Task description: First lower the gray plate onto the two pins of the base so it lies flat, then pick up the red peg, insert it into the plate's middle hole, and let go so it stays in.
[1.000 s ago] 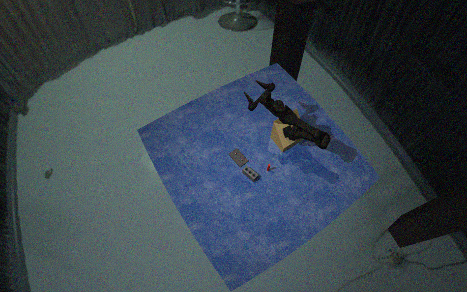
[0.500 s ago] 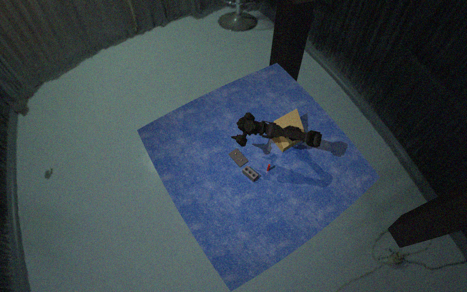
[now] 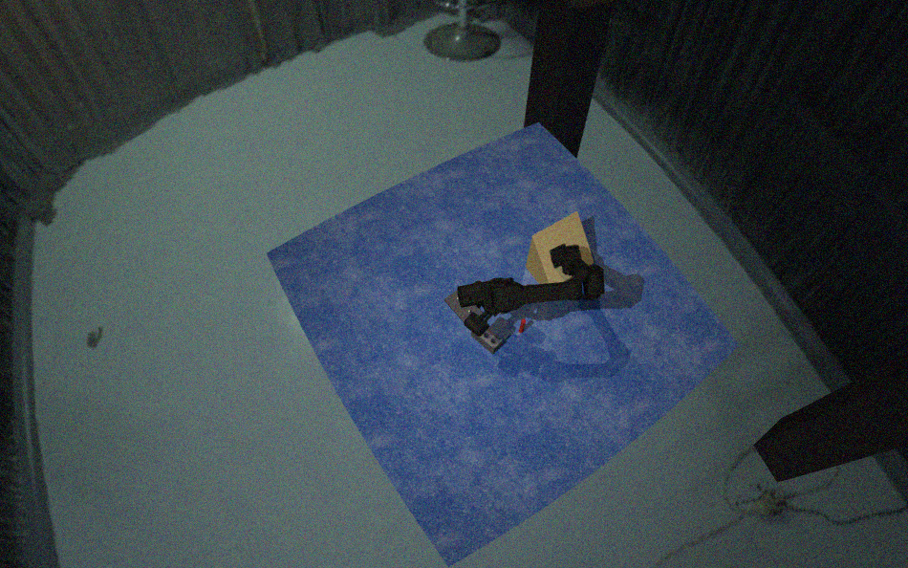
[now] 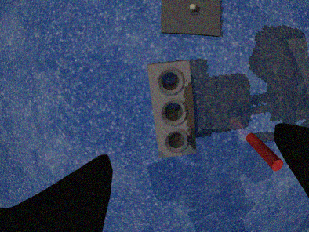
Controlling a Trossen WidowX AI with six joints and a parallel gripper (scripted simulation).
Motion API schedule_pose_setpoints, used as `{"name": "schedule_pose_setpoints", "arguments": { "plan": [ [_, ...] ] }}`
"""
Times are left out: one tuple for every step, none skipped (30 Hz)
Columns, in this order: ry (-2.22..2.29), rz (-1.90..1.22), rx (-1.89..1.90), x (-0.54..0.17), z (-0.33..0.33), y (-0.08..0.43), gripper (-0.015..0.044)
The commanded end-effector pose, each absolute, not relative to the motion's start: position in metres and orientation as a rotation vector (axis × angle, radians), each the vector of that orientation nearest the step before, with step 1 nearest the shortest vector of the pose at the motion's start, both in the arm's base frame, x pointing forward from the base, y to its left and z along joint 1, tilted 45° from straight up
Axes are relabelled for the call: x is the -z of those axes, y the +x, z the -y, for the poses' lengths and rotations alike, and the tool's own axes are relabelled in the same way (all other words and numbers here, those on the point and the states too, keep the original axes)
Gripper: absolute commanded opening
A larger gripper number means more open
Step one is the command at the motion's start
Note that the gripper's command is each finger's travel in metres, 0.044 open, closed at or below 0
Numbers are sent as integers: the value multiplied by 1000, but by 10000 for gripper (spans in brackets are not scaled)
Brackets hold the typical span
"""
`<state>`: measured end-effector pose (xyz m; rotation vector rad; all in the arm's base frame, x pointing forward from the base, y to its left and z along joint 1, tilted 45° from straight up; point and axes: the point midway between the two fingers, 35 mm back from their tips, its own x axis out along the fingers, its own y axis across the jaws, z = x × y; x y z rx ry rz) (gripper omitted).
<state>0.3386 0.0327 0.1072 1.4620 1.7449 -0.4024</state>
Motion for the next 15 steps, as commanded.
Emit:
{"name": "schedule_pose_setpoints", "arguments": {
  "plan": [
    [1511, -1803, 428, -112, -43, 341, 440],
    [1511, -1803, 428, -112, -43, 341, 440],
    [1511, -1803, 428, -112, -43, 341, 440],
    [1511, -1803, 428, -112, -43, 341, 440],
    [1511, -1803, 428, -112, -43, 341, 440],
    [1511, -1803, 428, -110, -44, 341, 440],
    [1511, -1802, 428, -103, -49, 342, 440],
    [1511, -1802, 428, -93, -58, 342, 440],
    [1512, -1802, 427, -80, -69, 342, 440],
    [1512, -1803, 426, -70, -78, 341, 440],
    [1513, -1803, 425, -64, -83, 340, 440],
    [1513, -1804, 424, -62, -85, 340, 440],
    [1513, -1804, 424, -62, -85, 340, 440],
    [1513, -1804, 424, -62, -85, 340, 440],
    [1513, -1804, 424, -62, -85, 340, 440]
  ]
}}
